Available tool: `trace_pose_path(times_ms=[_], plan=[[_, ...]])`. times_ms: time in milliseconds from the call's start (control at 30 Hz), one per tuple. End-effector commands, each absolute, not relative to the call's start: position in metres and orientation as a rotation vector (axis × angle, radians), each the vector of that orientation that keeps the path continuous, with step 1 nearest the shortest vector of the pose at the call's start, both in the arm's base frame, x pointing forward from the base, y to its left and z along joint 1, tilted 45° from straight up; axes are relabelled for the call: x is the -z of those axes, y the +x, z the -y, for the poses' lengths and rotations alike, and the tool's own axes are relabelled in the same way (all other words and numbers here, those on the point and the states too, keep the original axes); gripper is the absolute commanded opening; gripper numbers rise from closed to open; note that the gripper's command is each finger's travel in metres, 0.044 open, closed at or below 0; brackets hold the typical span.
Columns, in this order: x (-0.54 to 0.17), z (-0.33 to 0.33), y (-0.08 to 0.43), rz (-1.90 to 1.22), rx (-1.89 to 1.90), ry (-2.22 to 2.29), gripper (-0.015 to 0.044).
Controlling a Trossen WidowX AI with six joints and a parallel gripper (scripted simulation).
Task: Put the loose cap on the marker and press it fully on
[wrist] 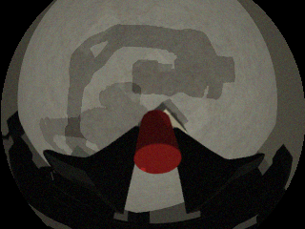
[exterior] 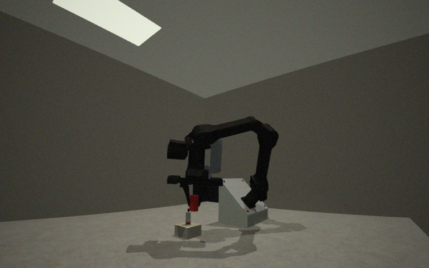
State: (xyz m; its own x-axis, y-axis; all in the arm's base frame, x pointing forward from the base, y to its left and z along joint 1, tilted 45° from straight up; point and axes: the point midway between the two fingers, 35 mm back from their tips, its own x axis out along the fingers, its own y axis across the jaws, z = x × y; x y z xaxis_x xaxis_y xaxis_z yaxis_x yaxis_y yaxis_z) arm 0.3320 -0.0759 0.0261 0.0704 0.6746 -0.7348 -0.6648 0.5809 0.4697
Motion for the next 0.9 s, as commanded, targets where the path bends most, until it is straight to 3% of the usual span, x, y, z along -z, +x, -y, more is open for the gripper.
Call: trace_pose_path(times_ms=[0, 367, 867], plan=[[-0.019, 0.091, 0.326, -1.113, -1.01, 0.008, 0.0], [0.0, 0.125, 0.304, -1.109, -1.036, 0.027, 0.0], [0.01, 0.116, 0.305, -1.109, -1.036, 0.027, 0.0]])
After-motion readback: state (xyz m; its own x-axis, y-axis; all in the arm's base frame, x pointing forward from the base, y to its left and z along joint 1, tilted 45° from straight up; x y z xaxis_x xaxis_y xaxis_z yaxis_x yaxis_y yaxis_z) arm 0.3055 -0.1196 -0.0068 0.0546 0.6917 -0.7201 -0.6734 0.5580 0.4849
